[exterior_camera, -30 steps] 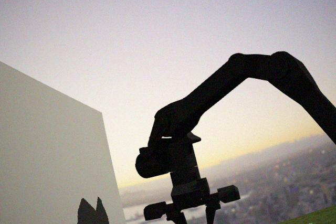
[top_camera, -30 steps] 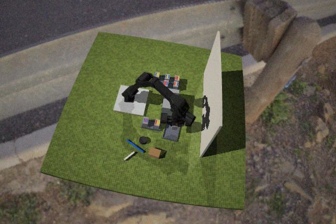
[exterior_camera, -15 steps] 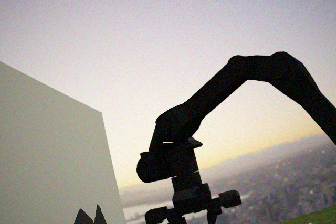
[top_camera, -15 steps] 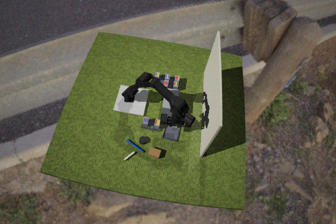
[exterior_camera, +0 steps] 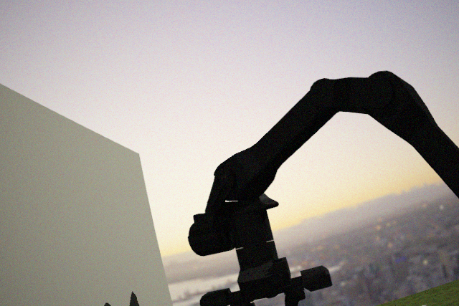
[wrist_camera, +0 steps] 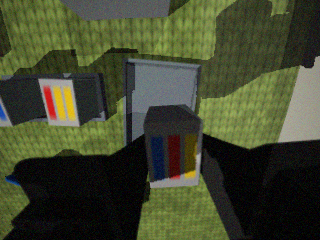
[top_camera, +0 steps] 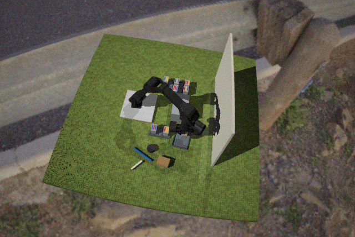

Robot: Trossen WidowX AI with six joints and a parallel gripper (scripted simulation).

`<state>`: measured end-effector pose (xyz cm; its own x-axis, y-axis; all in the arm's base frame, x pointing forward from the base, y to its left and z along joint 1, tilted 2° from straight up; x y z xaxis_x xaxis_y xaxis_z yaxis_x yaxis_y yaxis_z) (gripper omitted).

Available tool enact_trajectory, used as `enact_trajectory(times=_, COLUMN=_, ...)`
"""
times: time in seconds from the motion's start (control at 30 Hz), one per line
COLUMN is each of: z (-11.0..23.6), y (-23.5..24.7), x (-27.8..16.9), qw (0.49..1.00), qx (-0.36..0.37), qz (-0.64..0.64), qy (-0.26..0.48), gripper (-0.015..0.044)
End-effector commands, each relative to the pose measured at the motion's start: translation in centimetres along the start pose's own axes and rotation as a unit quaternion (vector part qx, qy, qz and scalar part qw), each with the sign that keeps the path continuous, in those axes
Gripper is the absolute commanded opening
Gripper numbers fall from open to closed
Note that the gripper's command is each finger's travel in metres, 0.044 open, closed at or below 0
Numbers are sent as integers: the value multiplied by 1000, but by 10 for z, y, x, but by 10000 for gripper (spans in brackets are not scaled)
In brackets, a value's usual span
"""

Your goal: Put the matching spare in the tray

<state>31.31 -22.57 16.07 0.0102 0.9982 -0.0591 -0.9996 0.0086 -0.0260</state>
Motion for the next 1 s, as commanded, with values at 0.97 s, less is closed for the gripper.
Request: enact_trajectory(times=0.97, z=-24, y=3, x=2, qw=1000, qx=2, qz=2, qy=-1, gripper=0)
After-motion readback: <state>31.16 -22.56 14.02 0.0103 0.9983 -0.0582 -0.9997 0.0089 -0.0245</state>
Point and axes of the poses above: the point midway between the two fingers, 35 mm back from their tips, its own z axis back along the fingers, its own y axis across the jaws, x = y × z, the point moved 5 cm from there along z, back along the fingers, and after that the axes turned 3 degrees about z, right-handed, at the moved point
